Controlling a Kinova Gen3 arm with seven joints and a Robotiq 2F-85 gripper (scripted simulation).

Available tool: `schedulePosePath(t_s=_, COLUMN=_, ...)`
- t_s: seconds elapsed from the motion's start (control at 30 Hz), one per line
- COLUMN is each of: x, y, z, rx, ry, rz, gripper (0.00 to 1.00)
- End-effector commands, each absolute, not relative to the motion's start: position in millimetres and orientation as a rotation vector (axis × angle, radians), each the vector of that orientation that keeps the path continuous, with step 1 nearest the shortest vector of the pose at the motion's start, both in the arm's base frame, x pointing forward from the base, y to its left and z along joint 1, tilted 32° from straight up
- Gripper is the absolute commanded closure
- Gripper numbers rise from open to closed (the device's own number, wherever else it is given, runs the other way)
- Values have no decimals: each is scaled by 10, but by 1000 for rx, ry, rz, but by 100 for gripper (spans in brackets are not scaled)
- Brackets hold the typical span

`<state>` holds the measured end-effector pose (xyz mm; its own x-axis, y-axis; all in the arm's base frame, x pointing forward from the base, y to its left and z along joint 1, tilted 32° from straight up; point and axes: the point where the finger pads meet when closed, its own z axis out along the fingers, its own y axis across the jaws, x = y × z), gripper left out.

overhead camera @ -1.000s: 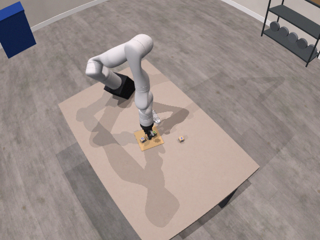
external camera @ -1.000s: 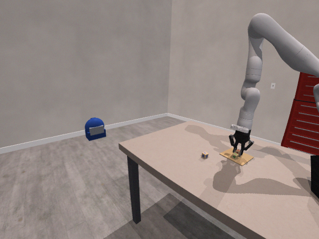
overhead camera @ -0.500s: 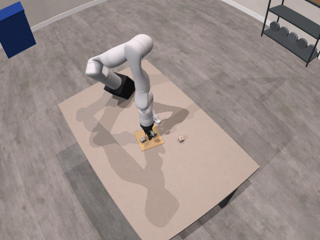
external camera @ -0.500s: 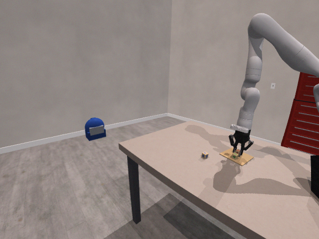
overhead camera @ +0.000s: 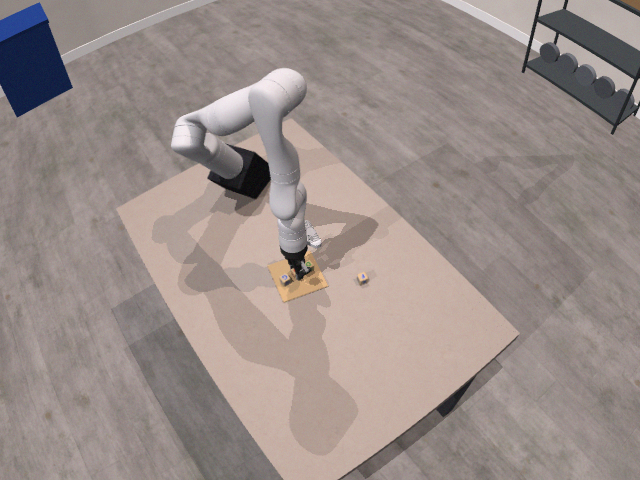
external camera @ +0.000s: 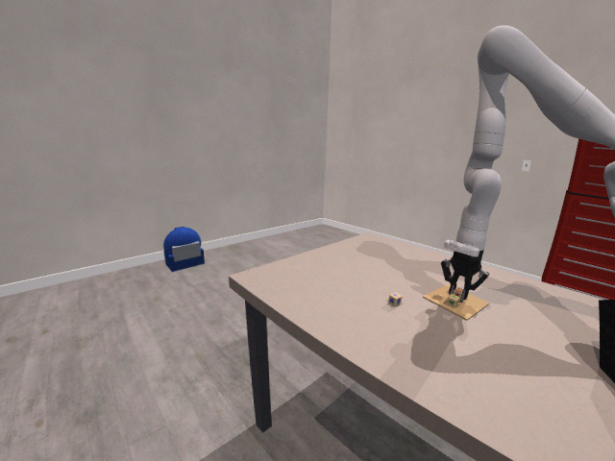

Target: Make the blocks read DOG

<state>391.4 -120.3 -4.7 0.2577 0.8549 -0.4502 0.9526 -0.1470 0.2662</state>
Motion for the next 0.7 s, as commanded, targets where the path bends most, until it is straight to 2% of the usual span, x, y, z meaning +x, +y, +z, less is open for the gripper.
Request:
schedulePosePath(t_s=0.0, x=3918, y=-1199, z=-44, rx=2040, ry=1635, rz=-260, gripper=79)
schedulePosePath(t_s=0.67, x=3922, y=-1213, z=-68, rx=2040, ry=1635, rz=-260, gripper=79)
